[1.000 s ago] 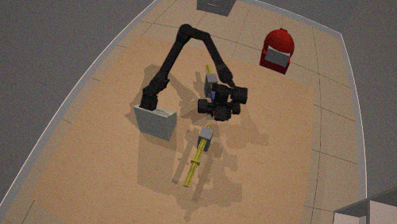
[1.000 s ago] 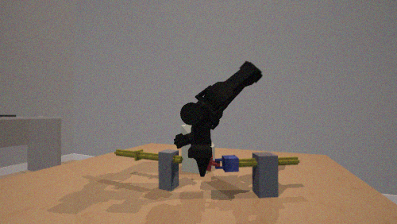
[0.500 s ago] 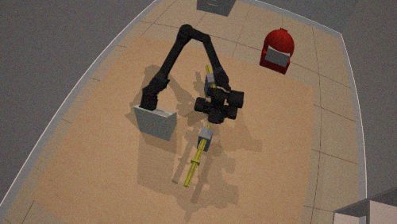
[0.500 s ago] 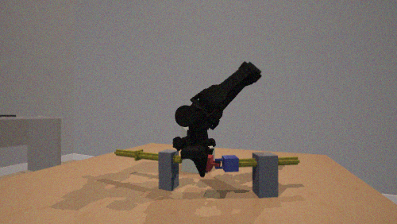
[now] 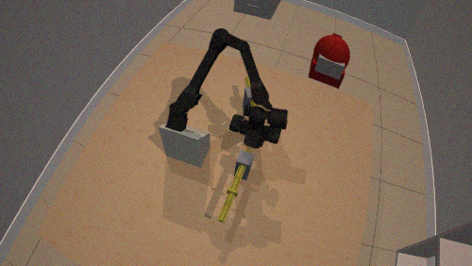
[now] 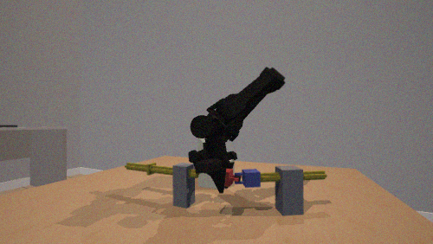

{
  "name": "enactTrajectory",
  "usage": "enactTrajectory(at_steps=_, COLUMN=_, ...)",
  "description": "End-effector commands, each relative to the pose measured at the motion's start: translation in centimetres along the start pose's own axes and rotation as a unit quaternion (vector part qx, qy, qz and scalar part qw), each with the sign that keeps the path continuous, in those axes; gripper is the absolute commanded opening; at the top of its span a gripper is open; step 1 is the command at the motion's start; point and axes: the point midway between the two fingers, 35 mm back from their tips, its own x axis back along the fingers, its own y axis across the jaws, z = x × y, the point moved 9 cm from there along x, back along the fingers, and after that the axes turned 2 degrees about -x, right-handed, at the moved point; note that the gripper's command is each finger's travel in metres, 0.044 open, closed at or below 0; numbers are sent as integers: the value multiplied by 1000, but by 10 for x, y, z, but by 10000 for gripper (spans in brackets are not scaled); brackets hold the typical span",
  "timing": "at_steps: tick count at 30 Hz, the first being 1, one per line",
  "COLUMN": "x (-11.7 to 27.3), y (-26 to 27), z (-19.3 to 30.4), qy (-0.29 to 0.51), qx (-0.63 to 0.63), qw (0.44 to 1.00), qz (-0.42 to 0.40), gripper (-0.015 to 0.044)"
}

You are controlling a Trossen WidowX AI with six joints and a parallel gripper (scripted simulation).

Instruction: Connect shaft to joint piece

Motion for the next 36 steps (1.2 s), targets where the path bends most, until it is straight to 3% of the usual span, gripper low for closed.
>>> enactTrajectory(at_steps=1, x=0, y=0, z=0, qy=0, qx=1, qw=1000, qz=0, gripper=0)
enactTrajectory(at_steps=8, x=0, y=0, z=0, qy=0, qx=1, qw=1000, qz=0, gripper=0)
enactTrajectory(at_steps=13, x=0, y=0, z=0, qy=0, qx=1, qw=1000, qz=0, gripper=131)
enactTrajectory(at_steps=16, x=0, y=0, z=0, qy=0, qx=1, qw=1000, qz=0, gripper=147)
enactTrajectory(at_steps=27, x=0, y=0, z=0, qy=0, qx=1, qw=1000, qz=0, gripper=436)
enactTrajectory(at_steps=36, x=0, y=0, z=0, qy=0, qx=1, qw=1000, qz=0, gripper=440)
